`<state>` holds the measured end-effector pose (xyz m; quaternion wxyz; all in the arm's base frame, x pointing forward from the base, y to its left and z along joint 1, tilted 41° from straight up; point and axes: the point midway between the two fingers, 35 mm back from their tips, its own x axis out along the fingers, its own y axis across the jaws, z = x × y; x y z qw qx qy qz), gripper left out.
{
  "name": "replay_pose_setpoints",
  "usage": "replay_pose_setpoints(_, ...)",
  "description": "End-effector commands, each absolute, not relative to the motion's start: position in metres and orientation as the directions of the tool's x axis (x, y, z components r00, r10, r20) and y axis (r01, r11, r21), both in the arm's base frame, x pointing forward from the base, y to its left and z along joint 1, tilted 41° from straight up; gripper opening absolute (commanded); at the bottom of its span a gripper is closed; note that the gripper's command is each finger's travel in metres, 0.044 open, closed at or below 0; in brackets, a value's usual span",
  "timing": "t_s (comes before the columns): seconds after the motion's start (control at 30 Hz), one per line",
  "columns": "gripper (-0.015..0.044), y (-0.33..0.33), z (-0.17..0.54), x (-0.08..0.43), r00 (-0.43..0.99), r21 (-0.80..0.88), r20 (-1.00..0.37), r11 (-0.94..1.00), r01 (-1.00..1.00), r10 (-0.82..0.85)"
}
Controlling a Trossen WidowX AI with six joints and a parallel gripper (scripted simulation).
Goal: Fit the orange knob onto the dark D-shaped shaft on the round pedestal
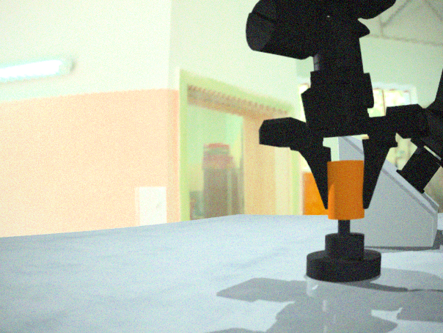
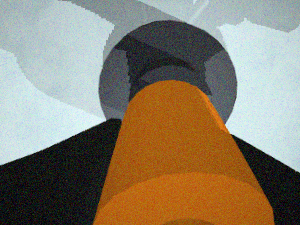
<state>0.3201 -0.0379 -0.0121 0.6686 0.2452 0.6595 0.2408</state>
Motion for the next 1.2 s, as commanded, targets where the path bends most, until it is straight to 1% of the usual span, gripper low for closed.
replay_pose_setpoints(0.0,0.0000,-0.0420,-0.0116,0.3205,0.021,0.647,-0.762,0.763,0.000,0.647)
replay_pose_setpoints(1.17,0.0000,-0.0401,-0.0106,0.3207,0.021,0.647,-0.762,0.763,0.000,0.647)
